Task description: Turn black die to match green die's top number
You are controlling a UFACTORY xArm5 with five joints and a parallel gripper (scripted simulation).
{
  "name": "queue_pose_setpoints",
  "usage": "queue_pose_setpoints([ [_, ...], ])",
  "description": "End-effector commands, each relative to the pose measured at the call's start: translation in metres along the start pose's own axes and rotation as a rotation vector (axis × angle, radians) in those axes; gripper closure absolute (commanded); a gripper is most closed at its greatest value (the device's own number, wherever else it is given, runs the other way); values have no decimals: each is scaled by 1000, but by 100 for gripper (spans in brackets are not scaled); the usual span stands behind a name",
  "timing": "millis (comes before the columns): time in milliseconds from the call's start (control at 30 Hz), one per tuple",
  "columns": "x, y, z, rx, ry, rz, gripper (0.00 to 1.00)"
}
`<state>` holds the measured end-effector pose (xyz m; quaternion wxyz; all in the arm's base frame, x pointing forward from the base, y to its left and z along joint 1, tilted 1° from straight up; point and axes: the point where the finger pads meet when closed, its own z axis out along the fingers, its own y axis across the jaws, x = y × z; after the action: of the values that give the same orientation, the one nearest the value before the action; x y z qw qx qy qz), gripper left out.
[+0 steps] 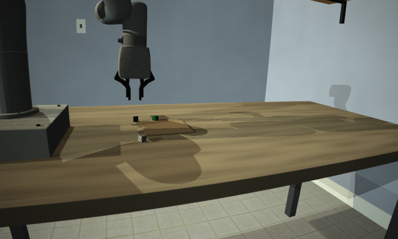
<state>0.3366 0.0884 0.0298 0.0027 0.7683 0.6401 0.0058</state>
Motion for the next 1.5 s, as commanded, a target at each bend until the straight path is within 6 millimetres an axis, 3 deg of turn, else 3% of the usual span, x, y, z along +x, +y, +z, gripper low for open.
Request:
queue_pose_setpoints([
  [0, 0, 1, 0, -3, 1, 0, 69],
  [400, 0, 1, 6, -3, 1, 0, 69],
  [1467, 0, 2, 45, -3, 1, 0, 69],
])
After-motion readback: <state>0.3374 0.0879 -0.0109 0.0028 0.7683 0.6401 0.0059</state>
